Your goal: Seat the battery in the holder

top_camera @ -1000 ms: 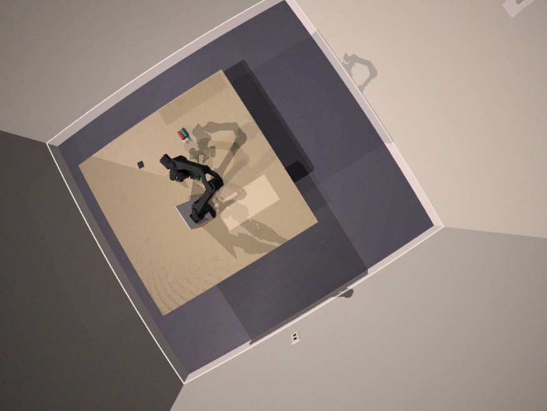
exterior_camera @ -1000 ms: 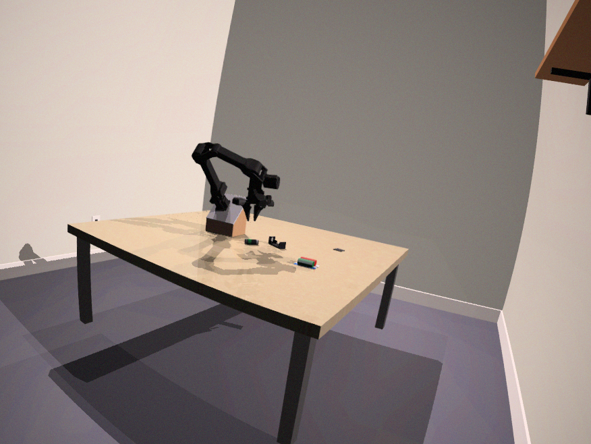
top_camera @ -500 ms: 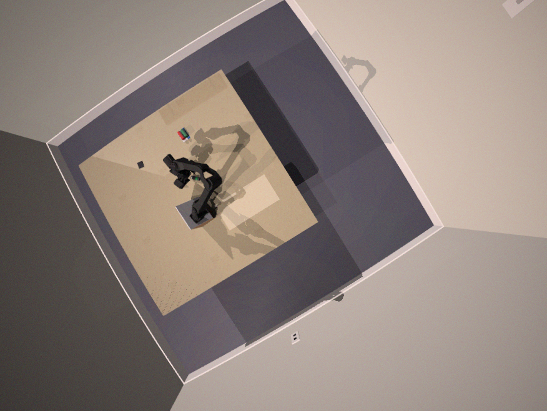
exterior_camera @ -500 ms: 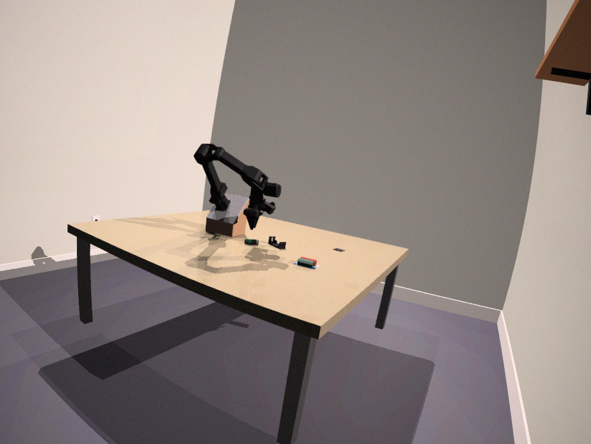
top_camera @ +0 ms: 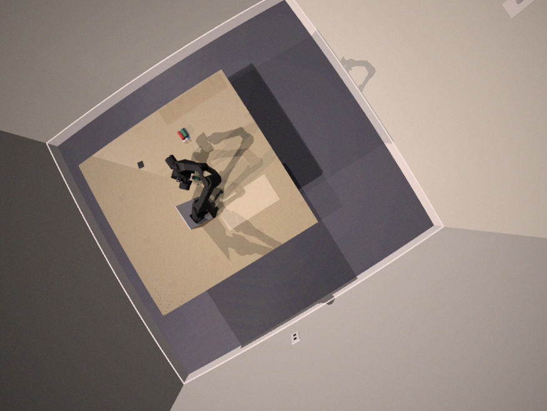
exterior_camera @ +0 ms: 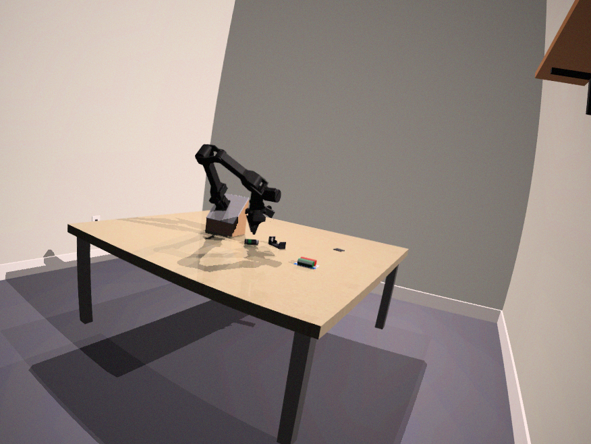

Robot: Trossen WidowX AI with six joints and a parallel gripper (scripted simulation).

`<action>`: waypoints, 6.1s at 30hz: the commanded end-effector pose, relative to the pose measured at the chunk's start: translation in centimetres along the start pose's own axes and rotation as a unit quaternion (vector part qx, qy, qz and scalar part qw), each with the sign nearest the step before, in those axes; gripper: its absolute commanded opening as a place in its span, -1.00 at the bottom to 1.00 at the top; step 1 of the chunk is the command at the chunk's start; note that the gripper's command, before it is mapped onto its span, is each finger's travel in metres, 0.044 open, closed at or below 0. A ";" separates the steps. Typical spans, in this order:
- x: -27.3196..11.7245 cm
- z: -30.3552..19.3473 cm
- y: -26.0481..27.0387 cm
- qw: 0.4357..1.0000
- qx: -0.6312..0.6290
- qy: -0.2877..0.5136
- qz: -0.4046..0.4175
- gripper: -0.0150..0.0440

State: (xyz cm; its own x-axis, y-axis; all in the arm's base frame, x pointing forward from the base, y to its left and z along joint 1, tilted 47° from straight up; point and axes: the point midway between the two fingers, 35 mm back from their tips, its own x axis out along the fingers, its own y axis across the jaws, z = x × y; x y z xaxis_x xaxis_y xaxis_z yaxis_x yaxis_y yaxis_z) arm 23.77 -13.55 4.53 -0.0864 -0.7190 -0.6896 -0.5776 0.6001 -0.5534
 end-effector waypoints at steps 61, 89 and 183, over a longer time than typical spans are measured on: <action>-0.7 2.2 -0.4 0.981 -0.195 0.001 0.000 -0.23; -2.8 12.0 0.5 0.575 -0.818 -0.001 -0.002 -0.23; 3.3 12.5 -1.6 0.562 -0.786 -0.147 0.213 -0.23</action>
State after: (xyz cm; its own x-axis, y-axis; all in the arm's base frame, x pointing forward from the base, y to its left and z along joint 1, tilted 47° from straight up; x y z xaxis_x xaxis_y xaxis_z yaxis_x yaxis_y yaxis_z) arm 34.19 -12.29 -2.83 -0.4906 -0.3970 -0.7757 -0.5749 -0.5215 0.6305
